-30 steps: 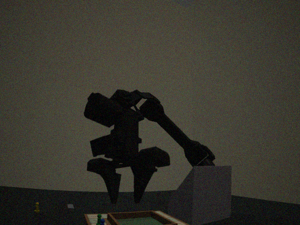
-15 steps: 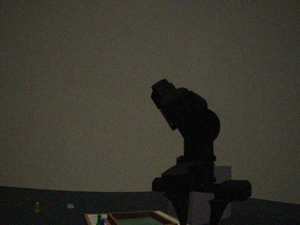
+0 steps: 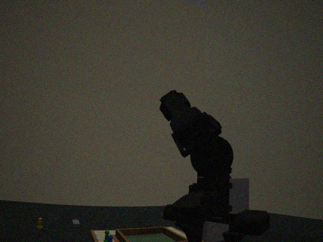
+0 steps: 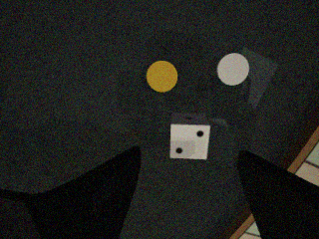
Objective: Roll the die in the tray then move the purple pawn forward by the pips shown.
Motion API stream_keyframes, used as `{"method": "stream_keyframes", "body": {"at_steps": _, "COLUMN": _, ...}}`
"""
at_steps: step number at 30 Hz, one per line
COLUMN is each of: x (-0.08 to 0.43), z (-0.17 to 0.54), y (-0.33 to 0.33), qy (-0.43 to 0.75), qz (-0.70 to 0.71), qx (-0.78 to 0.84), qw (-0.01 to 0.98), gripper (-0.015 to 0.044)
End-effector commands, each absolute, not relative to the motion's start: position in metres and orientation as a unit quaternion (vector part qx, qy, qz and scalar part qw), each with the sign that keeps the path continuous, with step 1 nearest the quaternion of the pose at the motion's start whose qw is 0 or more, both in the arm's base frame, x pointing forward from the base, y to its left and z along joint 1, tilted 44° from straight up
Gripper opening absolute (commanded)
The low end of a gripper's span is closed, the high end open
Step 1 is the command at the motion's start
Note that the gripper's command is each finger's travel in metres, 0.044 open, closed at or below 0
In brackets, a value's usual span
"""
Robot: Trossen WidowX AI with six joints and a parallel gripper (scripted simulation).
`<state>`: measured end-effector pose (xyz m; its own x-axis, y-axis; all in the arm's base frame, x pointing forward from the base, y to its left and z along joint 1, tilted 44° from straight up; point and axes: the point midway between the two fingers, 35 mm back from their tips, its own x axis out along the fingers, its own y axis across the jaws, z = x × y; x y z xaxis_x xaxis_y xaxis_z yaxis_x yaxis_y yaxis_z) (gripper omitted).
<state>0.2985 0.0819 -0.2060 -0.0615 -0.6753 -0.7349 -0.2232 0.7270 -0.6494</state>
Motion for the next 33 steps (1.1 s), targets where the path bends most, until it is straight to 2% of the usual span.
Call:
{"method": "stream_keyframes", "body": {"at_steps": 1, "x": 0.297, "z": -0.210, "y": 0.078, "qy": 0.704, "qz": -0.186, "qx": -0.323, "qw": 0.604, "gripper": 0.0275}}
{"method": "stream_keyframes", "body": {"at_steps": 21, "x": 0.295, "z": -0.231, "y": 0.056, "qy": 0.704, "qz": -0.187, "qx": -0.324, "qw": 0.604, "gripper": 0.0275}}
{"method": "stream_keyframes", "body": {"at_steps": 27, "x": 0.295, "z": -0.231, "y": 0.056, "qy": 0.704, "qz": -0.187, "qx": -0.324, "qw": 0.604, "gripper": 0.0118}}
{"method": "stream_keyframes", "body": {"at_steps": 33, "x": 0.295, "z": -0.231, "y": 0.056, "qy": 0.704, "qz": -0.187, "qx": -0.324, "qw": 0.604, "gripper": 0.0078}}
